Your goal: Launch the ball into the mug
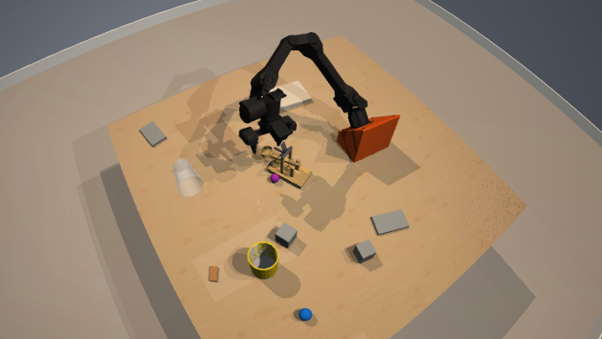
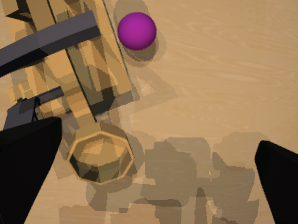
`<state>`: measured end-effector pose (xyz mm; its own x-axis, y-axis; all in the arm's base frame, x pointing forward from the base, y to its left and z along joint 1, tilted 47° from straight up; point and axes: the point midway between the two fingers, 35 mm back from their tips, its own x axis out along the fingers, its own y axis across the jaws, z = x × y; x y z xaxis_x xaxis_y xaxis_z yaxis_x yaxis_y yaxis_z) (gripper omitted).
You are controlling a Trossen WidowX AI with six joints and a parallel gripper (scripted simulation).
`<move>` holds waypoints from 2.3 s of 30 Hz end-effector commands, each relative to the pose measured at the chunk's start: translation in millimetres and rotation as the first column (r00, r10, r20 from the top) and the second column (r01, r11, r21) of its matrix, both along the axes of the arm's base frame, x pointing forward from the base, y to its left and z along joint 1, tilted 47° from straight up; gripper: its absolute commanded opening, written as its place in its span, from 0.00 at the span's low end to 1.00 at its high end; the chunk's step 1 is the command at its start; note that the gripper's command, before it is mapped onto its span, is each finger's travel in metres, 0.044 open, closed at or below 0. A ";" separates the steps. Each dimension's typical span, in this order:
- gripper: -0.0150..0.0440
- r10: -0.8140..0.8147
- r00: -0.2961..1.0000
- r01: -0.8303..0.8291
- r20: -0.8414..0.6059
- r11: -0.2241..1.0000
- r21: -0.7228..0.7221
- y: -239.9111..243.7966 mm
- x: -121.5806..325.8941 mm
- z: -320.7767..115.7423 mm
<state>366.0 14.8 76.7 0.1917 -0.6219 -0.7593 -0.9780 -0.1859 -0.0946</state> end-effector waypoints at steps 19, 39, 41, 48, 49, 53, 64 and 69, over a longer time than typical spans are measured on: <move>1.00 0.156 0.902 -0.223 -0.402 0.967 -0.124 47.5 -77.7 -58.0; 1.00 0.156 0.903 -0.223 -0.401 0.967 -0.126 8.5 -75.7 -94.6; 1.00 0.156 0.903 -0.223 -0.401 0.967 -0.126 6.1 -75.5 -96.9; 1.00 0.156 0.903 -0.223 -0.401 0.967 -0.126 -2.2 -75.2 -104.6; 1.00 0.156 0.903 -0.223 -0.401 0.967 -0.127 -3.5 -75.1 -105.7; 1.00 0.155 0.903 -0.223 -0.401 0.967 -0.127 -8.3 -75.2 -110.0; 1.00 0.154 0.903 -0.222 -0.402 0.966 -0.129 -18.6 -75.8 -118.7; 0.82 0.150 0.907 -0.214 -0.393 0.969 -0.125 -16.3 -74.8 -116.0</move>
